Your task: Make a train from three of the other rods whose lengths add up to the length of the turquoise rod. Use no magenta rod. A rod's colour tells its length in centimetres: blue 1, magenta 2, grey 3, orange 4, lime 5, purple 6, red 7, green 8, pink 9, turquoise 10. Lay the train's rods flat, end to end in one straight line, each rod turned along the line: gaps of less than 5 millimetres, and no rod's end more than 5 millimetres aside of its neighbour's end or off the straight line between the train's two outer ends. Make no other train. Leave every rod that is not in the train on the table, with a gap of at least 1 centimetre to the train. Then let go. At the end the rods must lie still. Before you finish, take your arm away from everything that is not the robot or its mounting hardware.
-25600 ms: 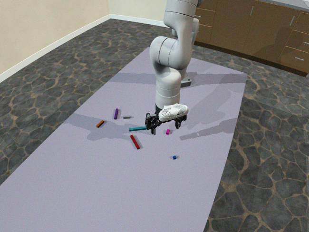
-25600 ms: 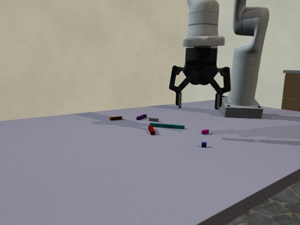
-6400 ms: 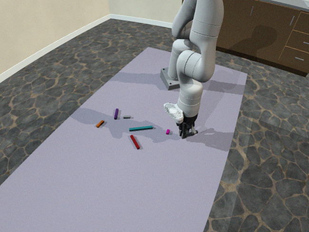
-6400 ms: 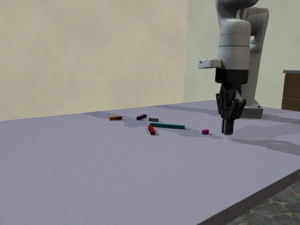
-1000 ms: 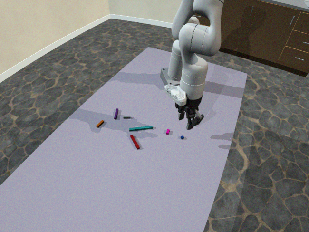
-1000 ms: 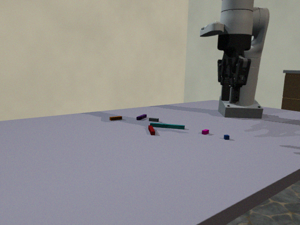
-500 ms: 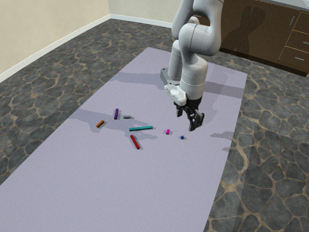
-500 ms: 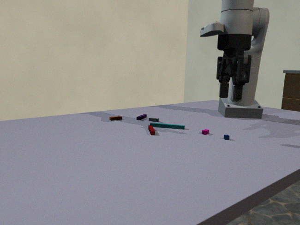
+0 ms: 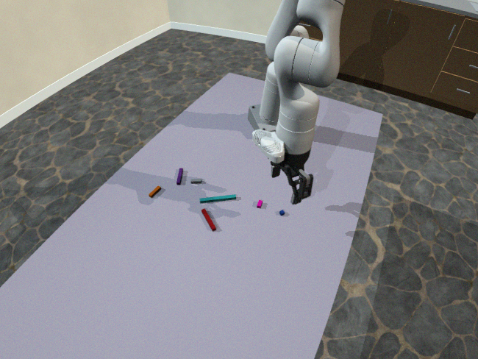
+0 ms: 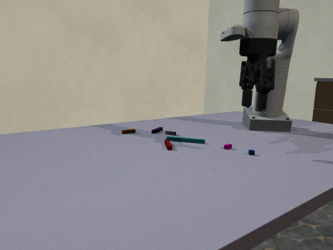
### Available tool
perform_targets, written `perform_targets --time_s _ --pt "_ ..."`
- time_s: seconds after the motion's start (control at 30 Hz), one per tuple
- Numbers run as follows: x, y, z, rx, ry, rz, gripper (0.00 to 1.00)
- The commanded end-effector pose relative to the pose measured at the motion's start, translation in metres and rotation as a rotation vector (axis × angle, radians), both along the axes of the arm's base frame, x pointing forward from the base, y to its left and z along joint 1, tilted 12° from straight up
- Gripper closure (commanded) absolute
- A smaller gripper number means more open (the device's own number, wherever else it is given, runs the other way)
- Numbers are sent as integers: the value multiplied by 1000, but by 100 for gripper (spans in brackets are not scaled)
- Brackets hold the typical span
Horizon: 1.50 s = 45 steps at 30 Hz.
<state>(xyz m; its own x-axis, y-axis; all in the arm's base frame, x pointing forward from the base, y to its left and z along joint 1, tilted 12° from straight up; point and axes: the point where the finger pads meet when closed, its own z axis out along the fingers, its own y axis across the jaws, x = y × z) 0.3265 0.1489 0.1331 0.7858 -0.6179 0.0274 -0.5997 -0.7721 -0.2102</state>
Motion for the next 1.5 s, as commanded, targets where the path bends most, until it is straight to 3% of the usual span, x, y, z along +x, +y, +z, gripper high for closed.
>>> perform_targets --time_s 0.0,0.37,0.93,1.47 --pt "1 -2 0 1 3 -20 0" --pt "4 -12 -3 12 23 -140 0" --pt "13 -39 -11 47 78 -487 0" --pt "21 -79 -23 104 153 -998 0"
